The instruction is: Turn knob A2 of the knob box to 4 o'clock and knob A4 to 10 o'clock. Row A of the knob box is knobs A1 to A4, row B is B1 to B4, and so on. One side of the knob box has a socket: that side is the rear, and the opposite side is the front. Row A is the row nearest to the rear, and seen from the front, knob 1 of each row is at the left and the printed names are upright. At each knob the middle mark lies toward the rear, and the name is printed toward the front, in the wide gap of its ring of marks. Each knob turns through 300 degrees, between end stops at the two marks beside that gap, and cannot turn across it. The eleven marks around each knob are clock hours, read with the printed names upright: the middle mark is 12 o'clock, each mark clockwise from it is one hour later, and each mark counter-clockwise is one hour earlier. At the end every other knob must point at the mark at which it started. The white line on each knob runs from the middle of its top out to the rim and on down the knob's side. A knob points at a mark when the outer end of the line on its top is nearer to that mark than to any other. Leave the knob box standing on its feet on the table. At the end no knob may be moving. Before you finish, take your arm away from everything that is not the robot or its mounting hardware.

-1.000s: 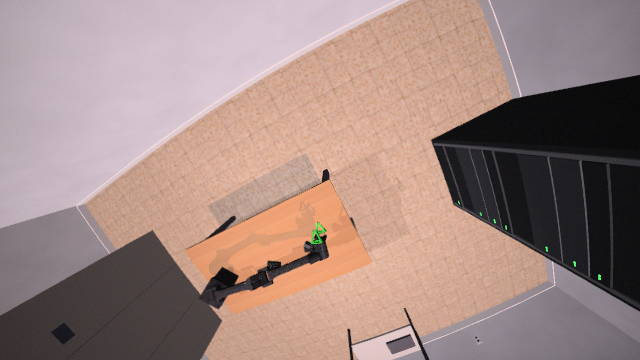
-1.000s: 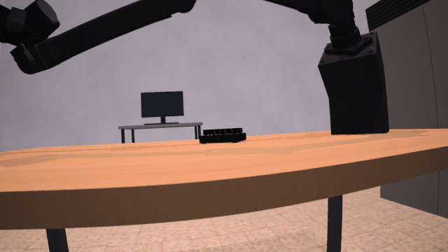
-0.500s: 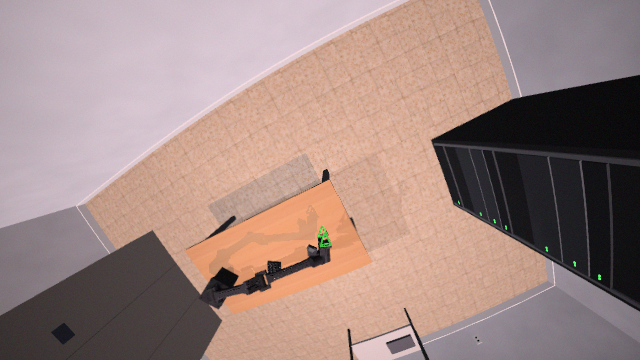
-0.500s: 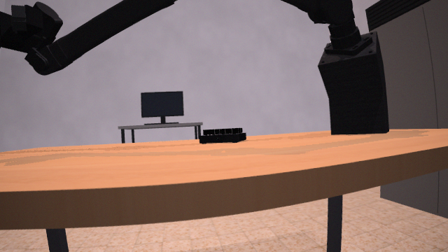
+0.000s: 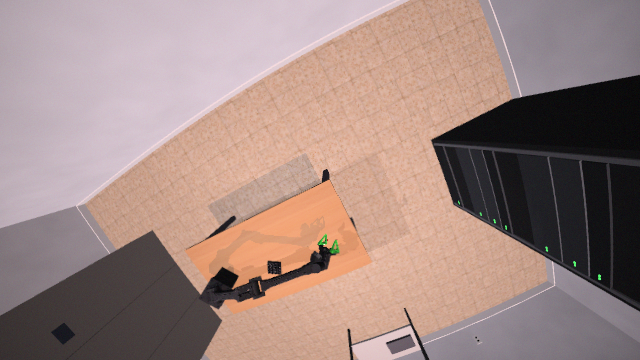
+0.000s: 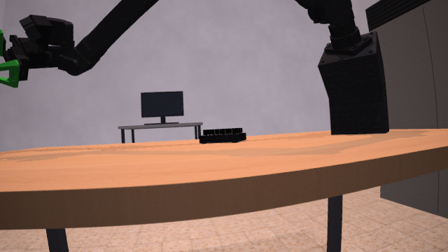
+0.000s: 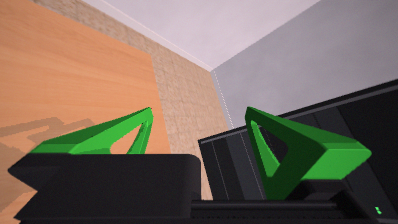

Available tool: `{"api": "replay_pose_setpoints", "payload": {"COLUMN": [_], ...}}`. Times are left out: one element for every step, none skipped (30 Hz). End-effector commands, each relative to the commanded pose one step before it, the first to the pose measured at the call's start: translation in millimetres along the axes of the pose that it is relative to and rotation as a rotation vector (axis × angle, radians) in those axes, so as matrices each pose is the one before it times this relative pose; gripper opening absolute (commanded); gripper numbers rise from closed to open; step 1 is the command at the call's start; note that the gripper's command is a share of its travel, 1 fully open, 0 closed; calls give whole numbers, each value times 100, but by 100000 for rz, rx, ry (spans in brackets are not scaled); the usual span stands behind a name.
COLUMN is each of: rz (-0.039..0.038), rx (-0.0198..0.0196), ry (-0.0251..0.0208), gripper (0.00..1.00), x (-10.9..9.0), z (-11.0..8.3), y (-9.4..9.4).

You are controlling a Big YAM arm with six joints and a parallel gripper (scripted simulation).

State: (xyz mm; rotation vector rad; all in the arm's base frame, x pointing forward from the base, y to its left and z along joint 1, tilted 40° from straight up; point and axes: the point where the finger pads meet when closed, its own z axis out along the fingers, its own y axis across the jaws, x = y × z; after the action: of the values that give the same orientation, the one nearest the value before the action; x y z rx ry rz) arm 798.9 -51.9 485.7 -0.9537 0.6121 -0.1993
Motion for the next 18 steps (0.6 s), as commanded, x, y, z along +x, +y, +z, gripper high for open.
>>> {"api": "replay_pose_setpoints", "payload": {"rz": [11179, 3953, 3924, 3904, 3886, 3877, 3867, 3867, 3861, 0, 0, 8205, 3879, 3799, 3824, 3945, 3845, 3850], "rx": [1590, 189, 221, 254, 287, 319, 352, 385, 417, 0, 0, 994, 521, 541, 576, 626, 642, 673], "ry": [8759, 2701, 2700, 2703, 2707, 2716, 2723, 2736, 2745, 0, 0, 5873, 2793, 2745, 2772, 2869, 2804, 2815], "gripper": [100, 100, 100, 100, 100, 100, 100, 100, 100, 100, 100, 100, 100, 100, 100, 100, 100, 100], "x": [-322, 616, 630, 647, 664, 684, 705, 729, 752, 0, 0, 1647, 839, 850, 884, 942, 950, 982], "z": [-2207, -571, -577, -583, -590, -598, -605, -613, -620, 0, 0, -1366, -644, -637, -646, -671, -658, -661], "y": [-2723, 308, 311, 314, 317, 320, 322, 325, 326, 0, 0, 735, 328, 319, 318, 325, 312, 306]}}
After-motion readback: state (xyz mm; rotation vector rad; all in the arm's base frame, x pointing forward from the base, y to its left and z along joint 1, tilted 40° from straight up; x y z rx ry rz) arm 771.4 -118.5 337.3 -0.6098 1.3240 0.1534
